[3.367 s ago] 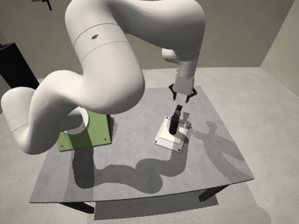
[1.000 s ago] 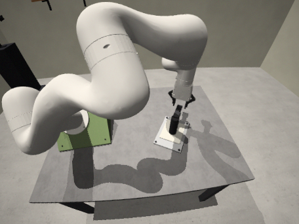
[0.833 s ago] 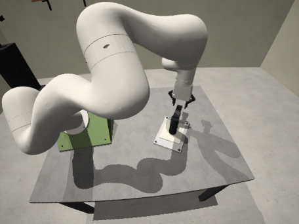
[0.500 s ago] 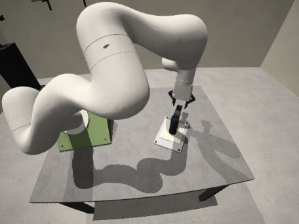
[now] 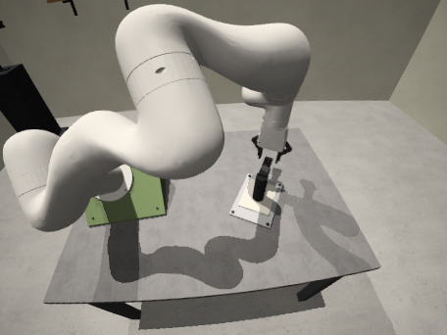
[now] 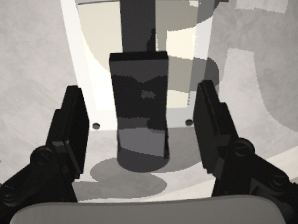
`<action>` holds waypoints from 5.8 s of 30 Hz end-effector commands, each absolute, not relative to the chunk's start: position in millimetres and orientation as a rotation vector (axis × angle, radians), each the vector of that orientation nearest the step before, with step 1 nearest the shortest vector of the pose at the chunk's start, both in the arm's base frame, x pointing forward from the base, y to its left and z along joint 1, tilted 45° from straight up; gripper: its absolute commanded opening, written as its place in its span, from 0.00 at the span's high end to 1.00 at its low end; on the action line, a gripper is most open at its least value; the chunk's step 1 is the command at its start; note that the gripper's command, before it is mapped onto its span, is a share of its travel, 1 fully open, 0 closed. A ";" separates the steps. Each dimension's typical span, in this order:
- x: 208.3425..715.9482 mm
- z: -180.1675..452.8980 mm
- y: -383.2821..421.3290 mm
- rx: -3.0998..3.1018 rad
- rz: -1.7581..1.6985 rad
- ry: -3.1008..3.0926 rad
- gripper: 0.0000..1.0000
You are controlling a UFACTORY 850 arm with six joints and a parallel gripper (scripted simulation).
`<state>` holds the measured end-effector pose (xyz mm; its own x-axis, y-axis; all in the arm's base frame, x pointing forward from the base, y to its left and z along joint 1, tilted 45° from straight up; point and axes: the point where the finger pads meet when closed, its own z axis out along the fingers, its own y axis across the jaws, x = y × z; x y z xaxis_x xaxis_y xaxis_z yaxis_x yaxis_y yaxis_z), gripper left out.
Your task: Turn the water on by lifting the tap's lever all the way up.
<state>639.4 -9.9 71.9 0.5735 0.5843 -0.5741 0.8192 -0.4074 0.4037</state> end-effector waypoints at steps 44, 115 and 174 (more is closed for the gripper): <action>640.2 49.3 -32.2 2.139 -0.452 1.115 0.29; 638.9 56.9 -27.3 2.139 -0.452 1.115 1.00; 632.5 79.5 -17.5 2.139 -0.452 1.115 0.29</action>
